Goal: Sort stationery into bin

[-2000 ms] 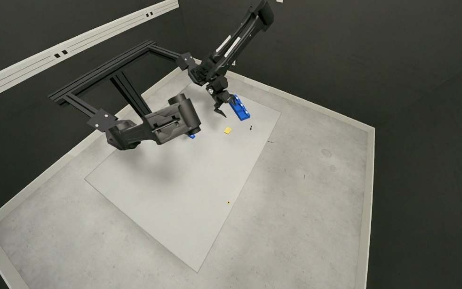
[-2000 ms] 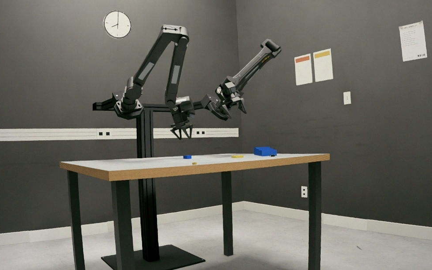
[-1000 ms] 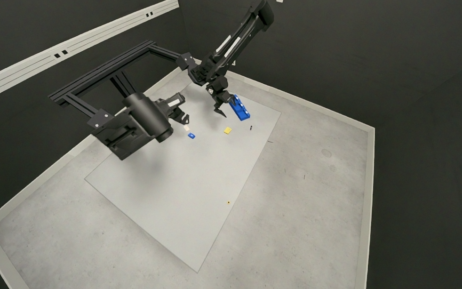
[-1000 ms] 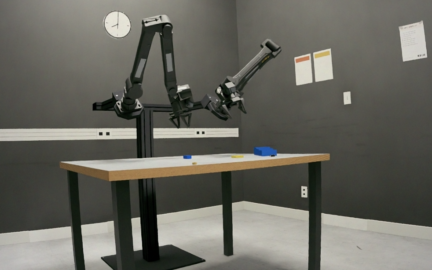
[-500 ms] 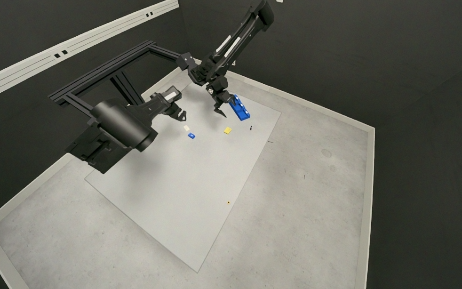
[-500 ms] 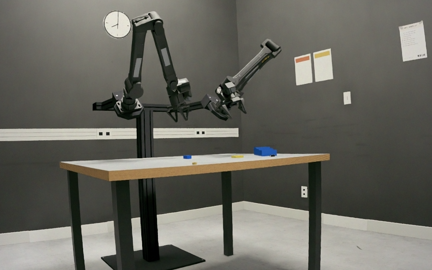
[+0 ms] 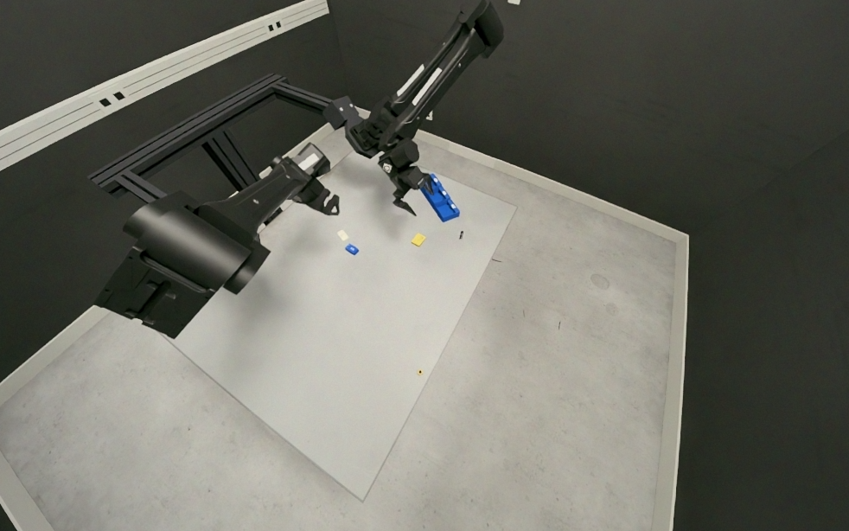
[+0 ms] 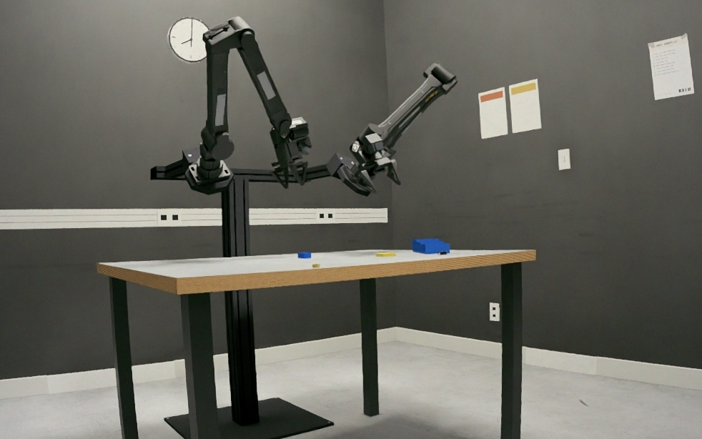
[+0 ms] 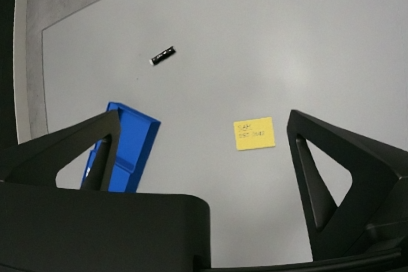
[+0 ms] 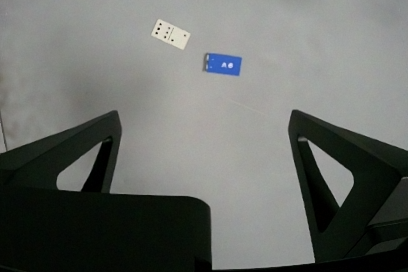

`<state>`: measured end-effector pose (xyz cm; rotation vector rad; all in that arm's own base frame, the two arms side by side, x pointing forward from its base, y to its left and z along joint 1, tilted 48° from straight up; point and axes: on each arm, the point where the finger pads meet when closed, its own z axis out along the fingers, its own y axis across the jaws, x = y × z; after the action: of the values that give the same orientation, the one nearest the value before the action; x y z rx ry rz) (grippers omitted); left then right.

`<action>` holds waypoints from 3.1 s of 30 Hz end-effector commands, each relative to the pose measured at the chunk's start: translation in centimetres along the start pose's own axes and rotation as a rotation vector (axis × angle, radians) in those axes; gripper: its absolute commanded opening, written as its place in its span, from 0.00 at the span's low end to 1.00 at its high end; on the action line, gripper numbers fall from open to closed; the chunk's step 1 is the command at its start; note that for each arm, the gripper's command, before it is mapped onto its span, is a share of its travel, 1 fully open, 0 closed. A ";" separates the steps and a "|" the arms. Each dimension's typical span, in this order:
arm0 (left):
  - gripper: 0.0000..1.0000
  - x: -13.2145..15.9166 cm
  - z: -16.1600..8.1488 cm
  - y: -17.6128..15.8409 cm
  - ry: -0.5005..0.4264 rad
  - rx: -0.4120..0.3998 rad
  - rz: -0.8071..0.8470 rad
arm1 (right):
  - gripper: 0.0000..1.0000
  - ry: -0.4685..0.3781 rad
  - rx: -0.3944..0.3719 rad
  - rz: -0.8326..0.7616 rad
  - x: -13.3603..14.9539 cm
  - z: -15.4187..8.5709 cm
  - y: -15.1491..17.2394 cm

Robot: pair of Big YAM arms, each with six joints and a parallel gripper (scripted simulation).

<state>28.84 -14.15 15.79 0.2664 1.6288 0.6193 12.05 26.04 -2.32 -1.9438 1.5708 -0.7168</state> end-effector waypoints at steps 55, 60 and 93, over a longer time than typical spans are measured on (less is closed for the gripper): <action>1.00 -0.1 0.0 0.0 -0.002 0.001 -0.004 | 1.00 -0.046 0.002 0.085 -3.5 -5.3 -1.9; 1.00 -0.1 0.0 0.0 -0.002 0.001 -0.004 | 1.00 -0.064 -0.005 0.127 -4.0 -6.4 -2.9; 1.00 -0.1 0.0 0.0 -0.002 0.001 -0.004 | 1.00 -0.271 -0.116 0.603 -2.4 -20.8 -15.3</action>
<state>28.84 -14.15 15.79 0.2664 1.6288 0.6193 8.26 28.95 18.85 -1.5287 1.8717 -0.2080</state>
